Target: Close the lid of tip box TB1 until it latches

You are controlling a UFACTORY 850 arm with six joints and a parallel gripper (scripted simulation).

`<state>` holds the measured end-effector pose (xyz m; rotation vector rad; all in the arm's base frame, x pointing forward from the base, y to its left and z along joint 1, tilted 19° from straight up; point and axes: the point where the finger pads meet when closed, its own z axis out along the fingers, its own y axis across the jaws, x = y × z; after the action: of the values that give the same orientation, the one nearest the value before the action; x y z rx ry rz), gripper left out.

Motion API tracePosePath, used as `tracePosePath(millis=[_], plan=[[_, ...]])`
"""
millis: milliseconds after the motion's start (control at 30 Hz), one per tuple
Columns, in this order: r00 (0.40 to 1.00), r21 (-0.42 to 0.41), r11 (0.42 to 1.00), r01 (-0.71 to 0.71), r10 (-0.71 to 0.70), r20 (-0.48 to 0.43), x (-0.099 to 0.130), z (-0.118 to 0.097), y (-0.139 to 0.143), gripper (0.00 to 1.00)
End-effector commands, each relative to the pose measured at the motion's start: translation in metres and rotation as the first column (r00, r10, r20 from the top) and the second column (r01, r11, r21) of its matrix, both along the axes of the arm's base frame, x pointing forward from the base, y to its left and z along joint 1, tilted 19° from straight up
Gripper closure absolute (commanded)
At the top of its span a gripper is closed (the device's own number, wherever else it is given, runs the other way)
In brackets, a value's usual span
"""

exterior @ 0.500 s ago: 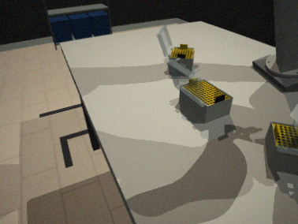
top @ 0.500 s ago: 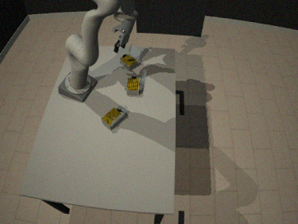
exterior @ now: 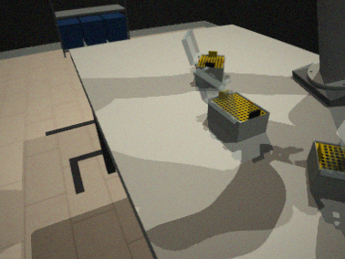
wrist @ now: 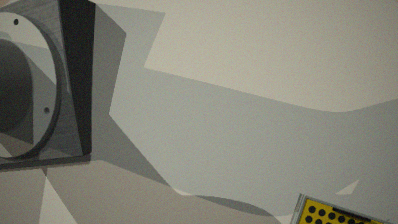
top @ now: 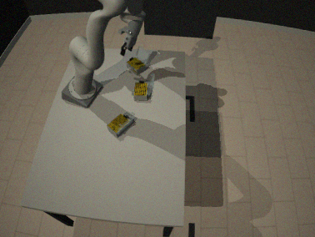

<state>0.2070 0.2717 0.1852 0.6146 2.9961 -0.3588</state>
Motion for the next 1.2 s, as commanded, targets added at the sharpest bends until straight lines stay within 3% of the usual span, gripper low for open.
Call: tracePosePath(millis=[0, 333, 733, 1033, 1167], plan=[[1.000, 0.001, 1.000, 0.000, 0.000, 0.001, 0.000, 0.000, 0.001, 0.00], [0.983, 0.018, 0.983, 0.182, -0.181, -0.036, 0.023, 0.005, -0.033, 0.00], [0.961, 0.026, 0.962, 0.271, -0.270, -0.055, 0.039, 0.009, -0.064, 0.00], [0.895, 0.045, 0.896, 0.442, -0.437, -0.093, 0.052, 0.013, -0.100, 0.00], [0.895, 0.045, 0.896, 0.442, -0.437, -0.092, 0.054, 0.014, -0.108, 0.00]])
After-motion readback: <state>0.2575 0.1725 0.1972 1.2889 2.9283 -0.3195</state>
